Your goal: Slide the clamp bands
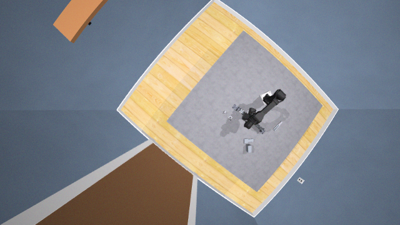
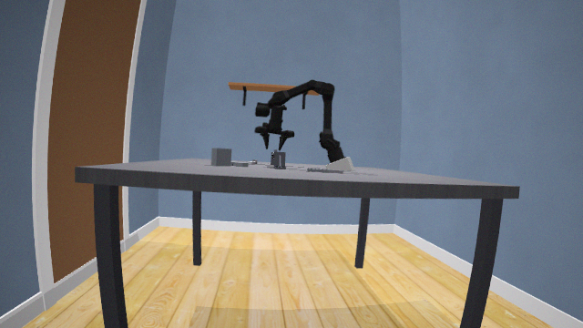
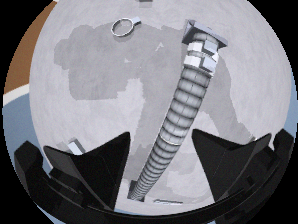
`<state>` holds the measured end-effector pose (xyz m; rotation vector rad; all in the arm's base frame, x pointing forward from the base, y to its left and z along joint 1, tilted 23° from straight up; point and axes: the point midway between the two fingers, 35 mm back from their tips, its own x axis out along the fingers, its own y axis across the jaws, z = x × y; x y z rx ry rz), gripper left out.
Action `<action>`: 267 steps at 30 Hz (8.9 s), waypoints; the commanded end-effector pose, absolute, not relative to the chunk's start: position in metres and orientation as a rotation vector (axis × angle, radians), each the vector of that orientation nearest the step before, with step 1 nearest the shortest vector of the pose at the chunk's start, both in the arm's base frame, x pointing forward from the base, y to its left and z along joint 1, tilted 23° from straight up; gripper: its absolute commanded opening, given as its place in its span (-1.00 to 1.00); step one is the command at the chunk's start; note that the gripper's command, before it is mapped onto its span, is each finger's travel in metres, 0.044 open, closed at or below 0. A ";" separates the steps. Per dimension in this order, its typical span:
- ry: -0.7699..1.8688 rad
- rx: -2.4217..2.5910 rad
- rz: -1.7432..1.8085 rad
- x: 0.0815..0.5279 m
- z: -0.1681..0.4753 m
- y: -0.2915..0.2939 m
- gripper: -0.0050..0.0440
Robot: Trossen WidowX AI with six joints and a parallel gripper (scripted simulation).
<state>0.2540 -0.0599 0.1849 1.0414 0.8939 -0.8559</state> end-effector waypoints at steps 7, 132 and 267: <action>1.025 0.667 -0.649 0.244 0.202 -0.083 0.24; 1.203 -0.059 -0.226 0.230 0.186 -0.134 -0.43; 1.203 -0.059 -0.226 0.230 0.186 -0.134 -0.43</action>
